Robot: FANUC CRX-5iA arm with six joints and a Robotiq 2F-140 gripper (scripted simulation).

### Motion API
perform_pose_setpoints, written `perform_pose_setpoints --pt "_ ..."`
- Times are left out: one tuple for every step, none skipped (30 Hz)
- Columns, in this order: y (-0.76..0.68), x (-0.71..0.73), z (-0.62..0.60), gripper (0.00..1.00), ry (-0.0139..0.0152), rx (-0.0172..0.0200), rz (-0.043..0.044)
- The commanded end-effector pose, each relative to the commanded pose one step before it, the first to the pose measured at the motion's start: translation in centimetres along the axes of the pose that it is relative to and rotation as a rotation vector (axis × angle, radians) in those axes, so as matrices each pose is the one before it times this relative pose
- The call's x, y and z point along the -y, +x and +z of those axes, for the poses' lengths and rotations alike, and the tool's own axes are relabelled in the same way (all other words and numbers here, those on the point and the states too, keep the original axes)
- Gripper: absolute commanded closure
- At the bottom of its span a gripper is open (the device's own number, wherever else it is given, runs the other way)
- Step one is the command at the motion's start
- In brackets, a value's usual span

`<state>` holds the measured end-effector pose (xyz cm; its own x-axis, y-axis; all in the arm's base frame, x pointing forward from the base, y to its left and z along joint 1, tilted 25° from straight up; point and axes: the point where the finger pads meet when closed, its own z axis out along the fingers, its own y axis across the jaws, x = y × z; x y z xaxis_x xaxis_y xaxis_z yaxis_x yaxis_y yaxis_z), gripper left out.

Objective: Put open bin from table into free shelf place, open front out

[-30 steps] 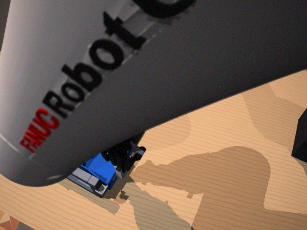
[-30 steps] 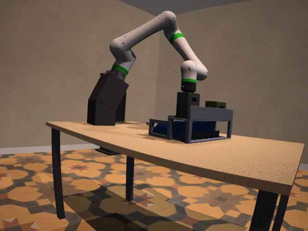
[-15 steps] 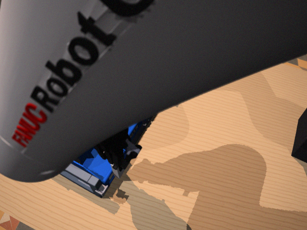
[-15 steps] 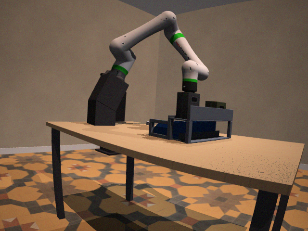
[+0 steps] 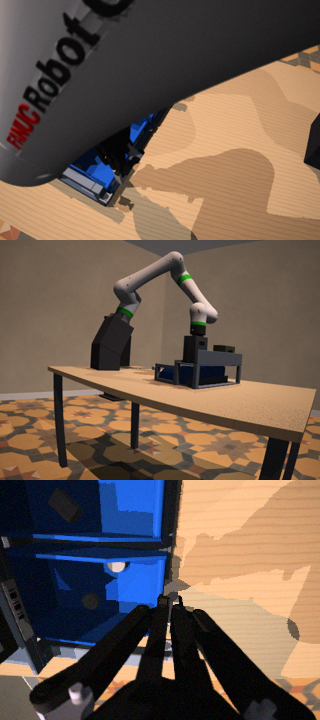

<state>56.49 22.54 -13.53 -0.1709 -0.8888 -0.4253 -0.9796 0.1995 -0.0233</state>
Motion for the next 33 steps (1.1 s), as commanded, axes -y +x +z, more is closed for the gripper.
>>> perform_pose_setpoints --pt "0.004 0.143 -0.016 1.0 0.00039 -0.00005 0.00005" --pt "0.0 0.037 0.0 1.0 0.0 0.0 0.0" --pt "0.0 0.036 0.0 1.0 0.0 0.0 0.0" --pt "0.0 0.034 0.0 1.0 0.0 0.0 0.0" --pt "0.0 0.033 0.0 1.0 0.0 0.0 0.0" --pt "0.0 0.031 0.0 1.0 0.0 0.0 0.0" --pt "0.0 0.03 0.0 1.0 0.0 0.0 0.0" --pt "0.0 0.029 0.0 1.0 0.0 0.0 0.0" --pt "0.0 0.027 0.0 1.0 0.0 0.0 0.0" --pt "0.0 0.026 0.0 1.0 0.0 0.0 0.0" --pt "0.0 0.024 0.0 1.0 0.0 0.0 0.0" --pt "0.0 0.023 0.0 1.0 0.0 0.0 0.0" --pt "0.0 0.022 0.0 1.0 0.0 0.0 0.0" --pt "0.0 0.02 0.0 1.0 0.0 0.0 0.0" --pt "0.0 0.0 0.0 1.0 0.0 0.0 0.0" --pt "0.0 0.0 0.0 1.0 0.0 0.0 0.0" --pt "0.0 0.019 0.0 1.0 0.0 0.0 0.0" --pt "0.0 0.018 0.0 1.0 0.0 0.0 0.0" --pt "0.0 0.016 0.0 1.0 0.0 0.0 0.0" --pt "0.0 0.015 0.0 1.0 0.0 0.0 0.0" --pt "0.0 0.014 0.0 1.0 0.0 0.0 0.0" --pt "0.0 0.013 0.0 1.0 0.0 0.0 0.0" --pt "0.0 0.011 0.0 1.0 0.0 0.0 0.0" --pt "0.0 0.01 0.0 1.0 0.0 0.0 0.0" --pt "0.0 0.009 0.0 1.0 0.0 0.0 0.0" --pt "0.0 0.008 0.0 1.0 0.0 0.0 0.0" --pt "0.0 0.007 0.0 1.0 0.0 0.0 0.0" --pt "0.0 0.006 0.0 1.0 0.0 0.0 0.0" --pt "0.0 0.005 0.0 1.0 0.0 0.0 0.0" --pt "0.0 0.005 0.0 1.0 0.0 0.0 0.0" --pt "0.0 0.004 0.0 1.0 0.0 0.0 0.0" --pt "0.0 0.0 0.0 1.0 0.0 0.0 0.0" --pt "0.0 0.0 0.0 1.0 0.0 0.0 0.0"
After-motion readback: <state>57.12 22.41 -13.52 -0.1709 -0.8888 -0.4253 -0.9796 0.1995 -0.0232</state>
